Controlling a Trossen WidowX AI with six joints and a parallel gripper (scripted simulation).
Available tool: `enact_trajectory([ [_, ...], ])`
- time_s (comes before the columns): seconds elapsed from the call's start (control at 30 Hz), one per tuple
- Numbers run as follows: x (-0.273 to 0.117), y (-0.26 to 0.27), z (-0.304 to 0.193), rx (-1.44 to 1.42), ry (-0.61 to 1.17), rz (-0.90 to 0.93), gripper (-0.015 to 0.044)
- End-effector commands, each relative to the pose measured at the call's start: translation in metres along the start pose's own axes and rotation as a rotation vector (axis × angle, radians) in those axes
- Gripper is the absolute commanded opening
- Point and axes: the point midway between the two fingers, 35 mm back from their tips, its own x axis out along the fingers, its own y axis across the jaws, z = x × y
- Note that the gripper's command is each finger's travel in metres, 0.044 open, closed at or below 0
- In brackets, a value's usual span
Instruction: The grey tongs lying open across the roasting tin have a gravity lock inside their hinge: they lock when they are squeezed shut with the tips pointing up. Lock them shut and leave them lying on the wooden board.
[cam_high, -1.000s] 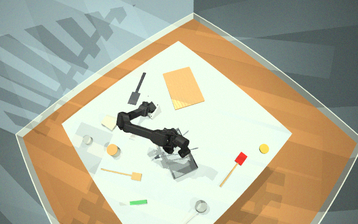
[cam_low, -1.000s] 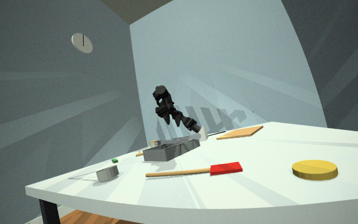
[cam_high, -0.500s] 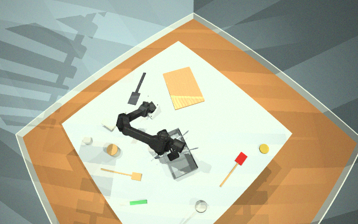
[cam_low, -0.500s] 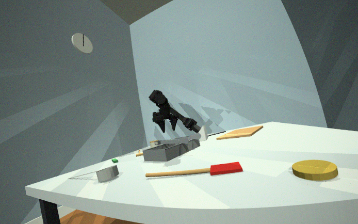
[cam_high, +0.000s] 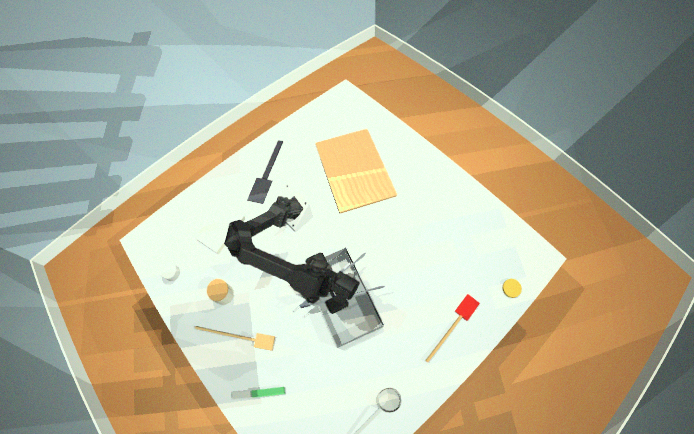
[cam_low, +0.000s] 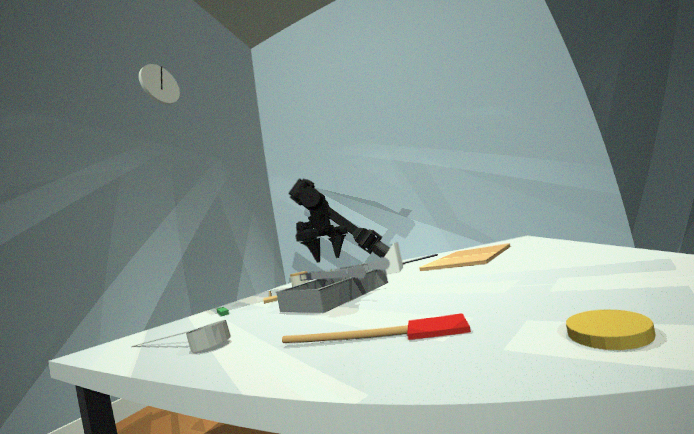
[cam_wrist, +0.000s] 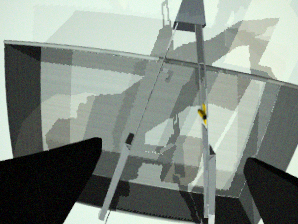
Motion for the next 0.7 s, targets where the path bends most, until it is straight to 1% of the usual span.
enact_trajectory([
  [0.0,0.007,0.000,0.000,-0.002,-0.003,0.000,0.0440],
  [0.67,0.039,0.002,0.000,-0.002,-0.003,0.001,0.0440],
])
